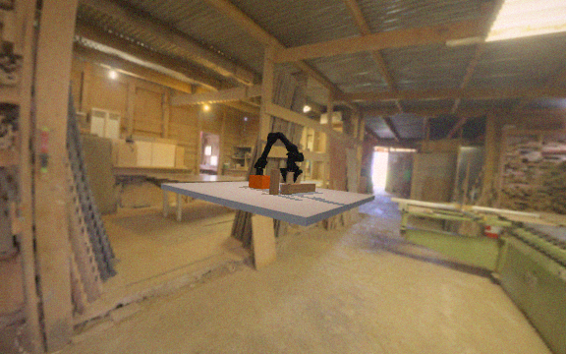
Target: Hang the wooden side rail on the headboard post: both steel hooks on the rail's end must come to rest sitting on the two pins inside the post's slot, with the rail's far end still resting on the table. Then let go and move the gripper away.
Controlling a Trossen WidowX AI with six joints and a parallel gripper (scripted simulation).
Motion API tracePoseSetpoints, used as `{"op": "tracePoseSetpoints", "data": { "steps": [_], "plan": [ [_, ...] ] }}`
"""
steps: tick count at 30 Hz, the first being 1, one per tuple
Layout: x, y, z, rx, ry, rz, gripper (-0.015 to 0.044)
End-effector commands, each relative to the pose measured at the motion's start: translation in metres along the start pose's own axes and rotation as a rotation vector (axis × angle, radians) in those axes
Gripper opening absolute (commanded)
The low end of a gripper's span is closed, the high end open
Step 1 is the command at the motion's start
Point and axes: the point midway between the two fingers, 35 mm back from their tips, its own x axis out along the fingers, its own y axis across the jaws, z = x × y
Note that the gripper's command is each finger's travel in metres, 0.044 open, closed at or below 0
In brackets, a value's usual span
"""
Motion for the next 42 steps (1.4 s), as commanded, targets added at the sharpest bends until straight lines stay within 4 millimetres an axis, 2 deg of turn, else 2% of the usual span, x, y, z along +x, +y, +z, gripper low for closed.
{"op": "tracePoseSetpoints", "data": {
  "steps": [1, 41, 42],
  "plan": [
    [0.007, 0.000, 0.000, -0.006, -0.004, 0.001, 0.0440],
    [0.068, 0.001, 0.001, -0.006, -0.004, 0.001, 0.0440],
    [0.068, 0.001, 0.001, -0.006, -0.004, 0.001, 0.0414]
  ]
}}
